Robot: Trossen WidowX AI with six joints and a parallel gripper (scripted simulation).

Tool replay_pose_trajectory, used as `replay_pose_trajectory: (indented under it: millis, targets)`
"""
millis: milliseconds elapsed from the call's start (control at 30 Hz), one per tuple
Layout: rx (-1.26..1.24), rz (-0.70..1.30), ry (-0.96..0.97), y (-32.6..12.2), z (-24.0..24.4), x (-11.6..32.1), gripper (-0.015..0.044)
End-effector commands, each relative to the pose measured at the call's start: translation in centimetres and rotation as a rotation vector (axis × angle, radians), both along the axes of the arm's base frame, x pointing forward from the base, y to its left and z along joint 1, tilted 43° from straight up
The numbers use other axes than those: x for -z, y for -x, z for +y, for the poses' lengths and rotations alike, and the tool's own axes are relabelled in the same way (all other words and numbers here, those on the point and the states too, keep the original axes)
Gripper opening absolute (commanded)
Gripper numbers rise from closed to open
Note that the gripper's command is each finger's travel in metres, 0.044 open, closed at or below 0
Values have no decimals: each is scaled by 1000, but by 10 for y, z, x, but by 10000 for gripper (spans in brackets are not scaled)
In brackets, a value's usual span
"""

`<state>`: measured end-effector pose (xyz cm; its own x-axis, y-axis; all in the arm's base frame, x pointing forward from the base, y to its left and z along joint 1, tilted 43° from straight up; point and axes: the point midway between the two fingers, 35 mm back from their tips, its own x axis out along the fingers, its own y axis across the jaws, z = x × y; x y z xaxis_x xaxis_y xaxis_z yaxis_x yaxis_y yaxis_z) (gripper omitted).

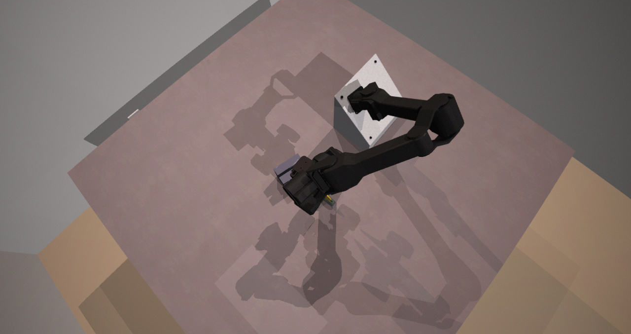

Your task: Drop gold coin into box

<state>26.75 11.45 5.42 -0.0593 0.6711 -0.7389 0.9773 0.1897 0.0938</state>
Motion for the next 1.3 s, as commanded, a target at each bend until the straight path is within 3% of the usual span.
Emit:
replay_pose_trajectory:
  millis: [0,1267]
  targets:
    - [-5,24,0,6,13,14,161]
    - [-5,24,-1,9,54,60,161]
